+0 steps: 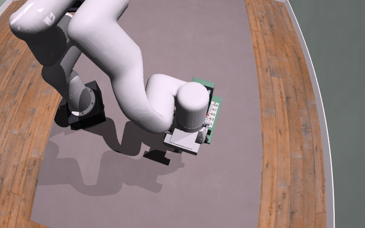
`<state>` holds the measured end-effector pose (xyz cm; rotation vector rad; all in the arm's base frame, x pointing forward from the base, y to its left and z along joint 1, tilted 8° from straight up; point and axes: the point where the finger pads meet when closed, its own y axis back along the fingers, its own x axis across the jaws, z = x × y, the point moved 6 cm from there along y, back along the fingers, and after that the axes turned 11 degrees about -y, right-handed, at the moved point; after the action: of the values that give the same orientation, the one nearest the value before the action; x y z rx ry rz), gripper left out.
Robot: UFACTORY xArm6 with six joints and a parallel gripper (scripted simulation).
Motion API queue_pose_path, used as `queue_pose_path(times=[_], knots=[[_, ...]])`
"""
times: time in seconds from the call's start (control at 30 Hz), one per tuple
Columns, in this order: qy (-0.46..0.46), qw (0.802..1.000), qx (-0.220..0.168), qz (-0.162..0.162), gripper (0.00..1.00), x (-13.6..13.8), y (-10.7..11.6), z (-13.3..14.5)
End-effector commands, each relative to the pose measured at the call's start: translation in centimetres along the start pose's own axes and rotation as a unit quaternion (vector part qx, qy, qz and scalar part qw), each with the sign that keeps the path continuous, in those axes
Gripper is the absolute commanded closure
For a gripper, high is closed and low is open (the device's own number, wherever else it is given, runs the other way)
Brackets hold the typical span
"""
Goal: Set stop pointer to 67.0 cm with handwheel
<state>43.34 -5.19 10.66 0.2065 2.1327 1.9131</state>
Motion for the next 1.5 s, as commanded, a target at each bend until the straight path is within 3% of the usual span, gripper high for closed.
queue_pose_path(times=[0.0, 0.63, 1.47], knots=[[0.000, 1.000, 0.000, 0.000, 0.94, 0.3, 0.2, 0.0], [0.000, 1.000, 0.000, 0.000, 0.94, 2.9, 0.2, -0.6], [0.000, 1.000, 0.000, 0.000, 0.94, 4.8, -3.5, -0.9]])
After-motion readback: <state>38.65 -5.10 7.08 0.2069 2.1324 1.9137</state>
